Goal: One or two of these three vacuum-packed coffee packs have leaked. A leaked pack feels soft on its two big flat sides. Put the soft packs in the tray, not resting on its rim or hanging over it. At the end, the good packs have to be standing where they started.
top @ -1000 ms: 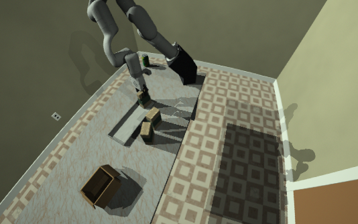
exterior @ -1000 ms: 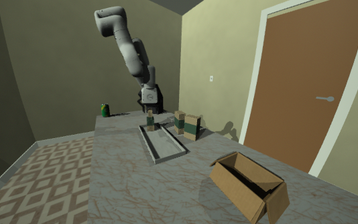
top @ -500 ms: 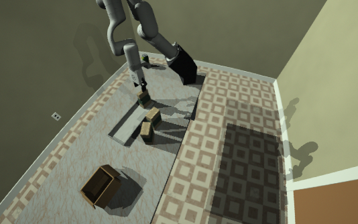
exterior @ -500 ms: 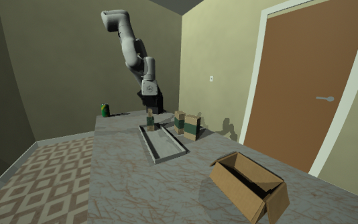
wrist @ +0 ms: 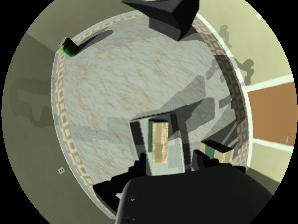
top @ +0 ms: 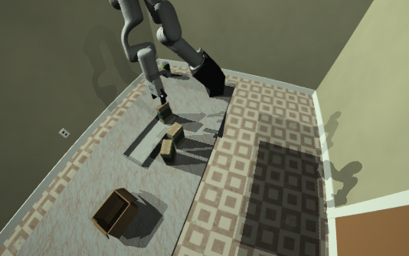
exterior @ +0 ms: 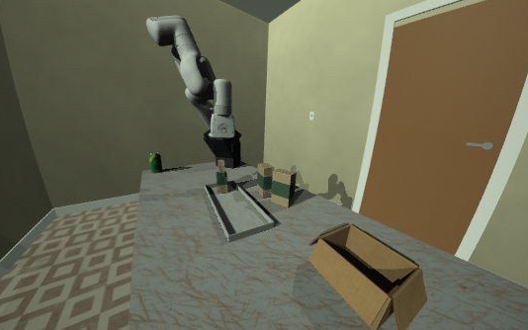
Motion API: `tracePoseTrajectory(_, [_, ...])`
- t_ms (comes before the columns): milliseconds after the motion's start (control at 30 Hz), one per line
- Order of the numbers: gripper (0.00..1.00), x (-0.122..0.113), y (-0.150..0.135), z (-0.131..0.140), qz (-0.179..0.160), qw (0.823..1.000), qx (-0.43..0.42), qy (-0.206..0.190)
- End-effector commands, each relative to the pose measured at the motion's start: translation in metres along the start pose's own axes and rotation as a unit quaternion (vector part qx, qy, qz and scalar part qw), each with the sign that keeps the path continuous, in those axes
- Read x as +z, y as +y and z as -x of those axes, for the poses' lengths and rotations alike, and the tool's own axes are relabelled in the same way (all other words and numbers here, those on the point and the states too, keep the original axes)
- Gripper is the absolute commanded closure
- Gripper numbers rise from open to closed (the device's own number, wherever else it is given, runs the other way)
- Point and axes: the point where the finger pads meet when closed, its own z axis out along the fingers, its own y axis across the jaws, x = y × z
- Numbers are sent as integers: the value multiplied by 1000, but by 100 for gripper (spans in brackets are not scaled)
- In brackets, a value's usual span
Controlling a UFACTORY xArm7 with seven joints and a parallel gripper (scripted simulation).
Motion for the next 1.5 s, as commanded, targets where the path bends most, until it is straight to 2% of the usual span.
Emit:
tracePoseTrajectory(0, [17, 2, 41, 39, -14, 1000, -15, -1])
tracePoseTrajectory(67, [17, 2, 41, 39, -14, 1000, -15, -1])
tracePoseTrajectory(100, [17, 2, 62, 50, -14, 1000, -20, -2])
tracePoseTrajectory(167, [17, 2, 62, 50, -14, 1000, -20, -2])
tracePoseTrajectory(200, [17, 3, 87, 59, -13, 1000, -24, -3])
tracePoseTrajectory(267, [17, 3, 87, 59, -13, 1000, -24, -3])
tracePoseTrajectory(300, [17, 3, 111, 65, -10, 1000, -28, -3])
tracePoseTrajectory(400, [17, 3, 111, 65, -10, 1000, -28, -3])
tracePoseTrajectory(433, [17, 3, 134, 68, -6, 1000, -30, -2])
tracePoseTrajectory(500, [17, 3, 134, 68, -6, 1000, -30, -2])
tracePoseTrajectory(533, [17, 3, 153, 69, -3, 1000, -31, 0])
tracePoseTrajectory(667, [17, 3, 176, 69, 2, 999, -33, 3])
tracePoseTrajectory(1133, [17, 4, 180, 69, 3, 999, -33, 3])
tracePoseTrajectory(1467, [17, 38, 180, 69, 3, 999, -33, 3])
